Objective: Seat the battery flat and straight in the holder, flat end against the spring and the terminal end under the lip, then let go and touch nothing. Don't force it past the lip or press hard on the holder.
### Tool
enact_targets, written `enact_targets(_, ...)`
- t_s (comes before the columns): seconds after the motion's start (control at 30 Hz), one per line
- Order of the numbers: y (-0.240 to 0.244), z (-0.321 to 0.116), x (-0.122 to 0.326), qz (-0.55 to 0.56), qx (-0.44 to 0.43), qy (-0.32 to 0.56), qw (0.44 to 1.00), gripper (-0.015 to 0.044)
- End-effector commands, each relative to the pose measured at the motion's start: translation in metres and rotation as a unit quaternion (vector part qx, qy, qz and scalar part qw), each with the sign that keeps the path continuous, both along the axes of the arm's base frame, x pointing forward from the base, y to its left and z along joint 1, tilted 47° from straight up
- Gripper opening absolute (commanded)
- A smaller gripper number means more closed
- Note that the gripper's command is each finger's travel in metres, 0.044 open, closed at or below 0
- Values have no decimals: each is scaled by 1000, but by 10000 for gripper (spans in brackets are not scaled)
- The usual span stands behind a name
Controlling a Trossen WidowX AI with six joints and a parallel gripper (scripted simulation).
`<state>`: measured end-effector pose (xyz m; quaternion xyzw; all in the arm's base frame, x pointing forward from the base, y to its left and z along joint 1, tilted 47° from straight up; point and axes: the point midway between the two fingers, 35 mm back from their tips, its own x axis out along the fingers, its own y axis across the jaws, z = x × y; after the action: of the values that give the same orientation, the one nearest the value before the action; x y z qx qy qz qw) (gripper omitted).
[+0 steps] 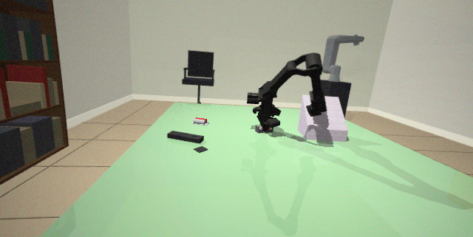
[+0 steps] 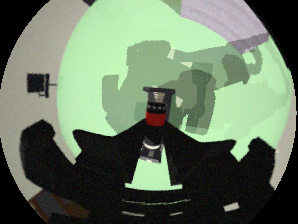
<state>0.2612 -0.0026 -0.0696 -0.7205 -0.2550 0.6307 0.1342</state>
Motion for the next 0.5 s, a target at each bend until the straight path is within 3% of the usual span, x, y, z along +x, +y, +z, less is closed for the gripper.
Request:
enact_targets(0.0, 2, -2, -4, 0, 0, 7, 1000, 80)
enact_targets(0.47, 1, 4, 10, -3, 0, 2, 1000, 80)
